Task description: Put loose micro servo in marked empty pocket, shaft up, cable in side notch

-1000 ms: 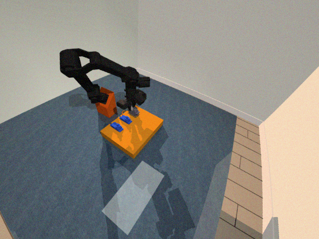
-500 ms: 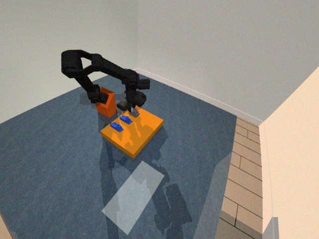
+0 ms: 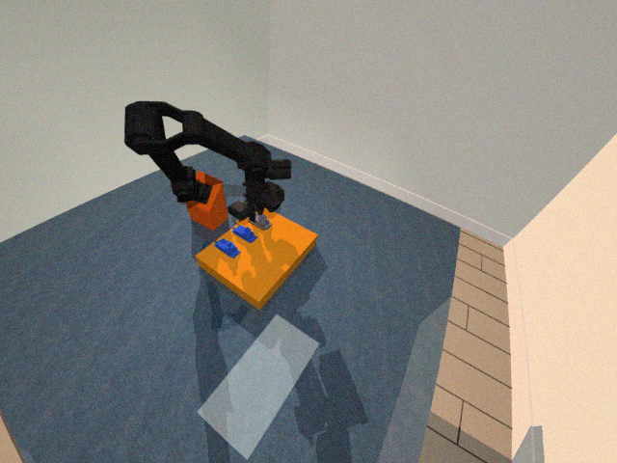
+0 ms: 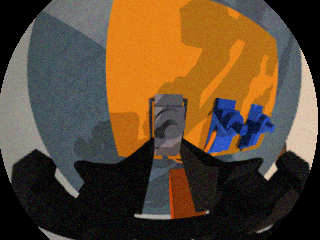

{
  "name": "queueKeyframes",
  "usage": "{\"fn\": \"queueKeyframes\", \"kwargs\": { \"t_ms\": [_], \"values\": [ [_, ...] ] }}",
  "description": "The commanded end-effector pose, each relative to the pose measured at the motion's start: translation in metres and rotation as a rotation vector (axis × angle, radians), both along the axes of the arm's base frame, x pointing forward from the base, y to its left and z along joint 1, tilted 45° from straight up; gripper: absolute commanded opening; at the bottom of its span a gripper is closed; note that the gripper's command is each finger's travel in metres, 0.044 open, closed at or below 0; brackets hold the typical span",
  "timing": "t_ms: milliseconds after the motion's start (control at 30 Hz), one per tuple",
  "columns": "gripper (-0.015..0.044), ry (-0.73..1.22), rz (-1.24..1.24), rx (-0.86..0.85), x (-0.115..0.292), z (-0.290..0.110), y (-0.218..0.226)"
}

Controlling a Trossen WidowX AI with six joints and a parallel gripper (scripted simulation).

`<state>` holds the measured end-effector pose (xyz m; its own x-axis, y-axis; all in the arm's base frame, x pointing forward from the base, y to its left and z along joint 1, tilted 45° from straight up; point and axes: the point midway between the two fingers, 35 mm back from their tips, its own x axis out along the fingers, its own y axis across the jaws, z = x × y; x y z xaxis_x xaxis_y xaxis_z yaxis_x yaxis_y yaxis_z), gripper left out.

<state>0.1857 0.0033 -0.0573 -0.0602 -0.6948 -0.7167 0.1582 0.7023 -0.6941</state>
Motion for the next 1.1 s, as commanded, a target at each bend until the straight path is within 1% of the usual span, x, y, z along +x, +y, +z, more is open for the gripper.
{"fn": "queueKeyframes", "kwargs": {
  "t_ms": [0,33,267,367,500,700,833,1000,1033,1067],
  "values": [
    [0.0,0.003,0.005,-0.004,0.0,-0.003,-0.002],
    [0.0,0.003,0.005,-0.004,0.0,-0.003,-0.003],
    [0.0184,0.003,0.005,-0.003,0.0,-0.001,-0.001],
    [0.0187,0.003,0.006,-0.003,0.001,0.004,0.004],
    [0.0187,0.003,0.005,-0.002,-0.001,0.024,0.022],
    [0.0187,0.003,0.005,-0.002,0.001,0.024,0.024],
    [0.0292,0.006,0.01,-0.005,0.016,0.027,0.028],
    [0.0424,0.001,0.01,0.004,0.064,0.048,0.043],
    [0.044,0.0,0.01,0.004,0.074,0.053,0.045],
    [0.044,-0.001,0.009,0.003,0.083,0.058,0.047]
  ]
}}
